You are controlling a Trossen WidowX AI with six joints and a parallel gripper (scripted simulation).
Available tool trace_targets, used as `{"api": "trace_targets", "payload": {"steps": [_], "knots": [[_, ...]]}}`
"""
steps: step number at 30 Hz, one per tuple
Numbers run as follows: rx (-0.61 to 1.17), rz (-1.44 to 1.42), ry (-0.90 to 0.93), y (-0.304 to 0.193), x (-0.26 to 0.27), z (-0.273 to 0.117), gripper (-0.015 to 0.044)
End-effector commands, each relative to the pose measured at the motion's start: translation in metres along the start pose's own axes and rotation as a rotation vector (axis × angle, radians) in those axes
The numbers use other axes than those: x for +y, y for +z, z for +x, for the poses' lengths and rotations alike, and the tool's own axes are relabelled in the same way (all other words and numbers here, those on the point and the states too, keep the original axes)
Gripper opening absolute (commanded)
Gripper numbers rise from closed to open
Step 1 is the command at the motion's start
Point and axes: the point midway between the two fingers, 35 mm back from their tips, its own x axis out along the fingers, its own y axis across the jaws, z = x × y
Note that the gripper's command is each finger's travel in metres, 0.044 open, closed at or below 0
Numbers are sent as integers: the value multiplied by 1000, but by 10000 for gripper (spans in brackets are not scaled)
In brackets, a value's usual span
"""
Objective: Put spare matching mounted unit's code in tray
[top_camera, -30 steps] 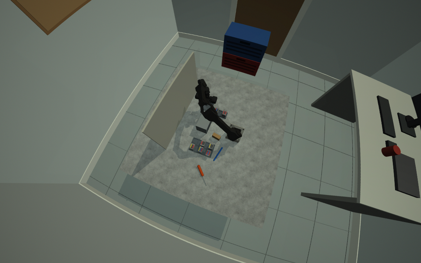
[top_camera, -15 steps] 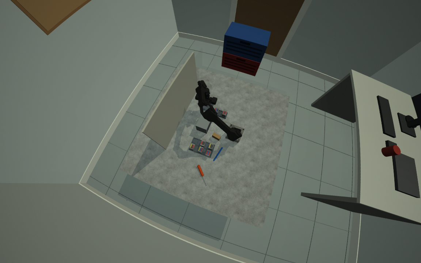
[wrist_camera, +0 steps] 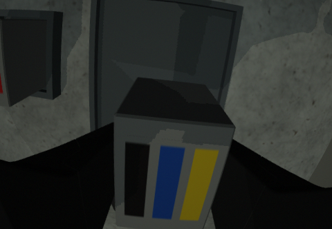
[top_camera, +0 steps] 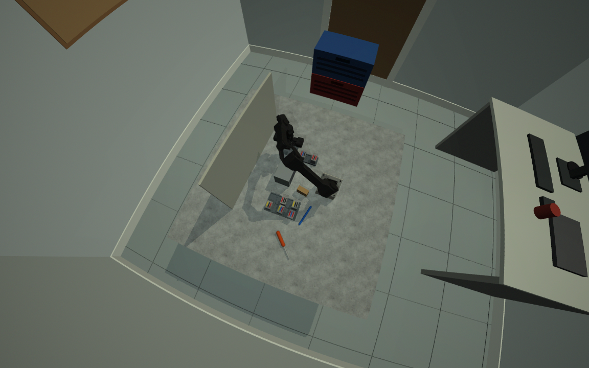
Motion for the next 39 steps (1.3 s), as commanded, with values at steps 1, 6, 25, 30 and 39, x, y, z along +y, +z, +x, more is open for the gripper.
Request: {"api": "trace_targets", "payload": {"steps": [1,6,25,30,39], "knots": [[-5,10,-3,0,2,4,0],[-5,10,-3,0,2,8,0],[-8,9,-3,3,5,25,0],[-8,9,-3,3,6,30,0],[-5,0,-1,4,5,34,26]]}}
